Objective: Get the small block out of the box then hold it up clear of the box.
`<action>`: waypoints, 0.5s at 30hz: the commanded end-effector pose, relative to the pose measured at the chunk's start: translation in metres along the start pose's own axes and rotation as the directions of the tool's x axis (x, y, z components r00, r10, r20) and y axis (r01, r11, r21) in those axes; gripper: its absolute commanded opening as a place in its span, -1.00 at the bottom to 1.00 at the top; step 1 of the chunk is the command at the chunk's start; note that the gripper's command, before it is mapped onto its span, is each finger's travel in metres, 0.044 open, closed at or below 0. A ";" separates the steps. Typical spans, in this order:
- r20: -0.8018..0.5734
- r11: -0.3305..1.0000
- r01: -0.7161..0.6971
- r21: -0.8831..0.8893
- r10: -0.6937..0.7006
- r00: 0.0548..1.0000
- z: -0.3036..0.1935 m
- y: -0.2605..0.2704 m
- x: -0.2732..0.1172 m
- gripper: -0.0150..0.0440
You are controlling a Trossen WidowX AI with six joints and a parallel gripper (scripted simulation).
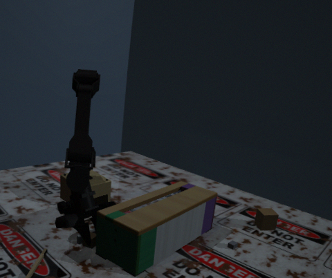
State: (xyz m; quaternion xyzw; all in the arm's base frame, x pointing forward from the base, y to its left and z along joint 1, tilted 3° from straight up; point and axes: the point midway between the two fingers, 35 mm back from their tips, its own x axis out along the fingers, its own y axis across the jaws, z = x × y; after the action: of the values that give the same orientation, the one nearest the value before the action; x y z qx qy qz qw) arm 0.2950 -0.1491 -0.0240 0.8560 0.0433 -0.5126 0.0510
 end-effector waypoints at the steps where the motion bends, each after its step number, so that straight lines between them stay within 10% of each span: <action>1: -0.008 0.999 0.000 -0.035 0.000 1.000 -0.006 -0.002 -0.004 -0.49; 15: 0.000 1.000 0.000 0.001 0.000 1.000 -0.026 0.001 -0.057 -0.49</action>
State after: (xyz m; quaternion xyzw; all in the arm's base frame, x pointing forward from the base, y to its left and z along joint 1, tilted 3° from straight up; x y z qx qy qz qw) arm 0.2907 -0.1459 0.0281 0.8554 0.0474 -0.5132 0.0517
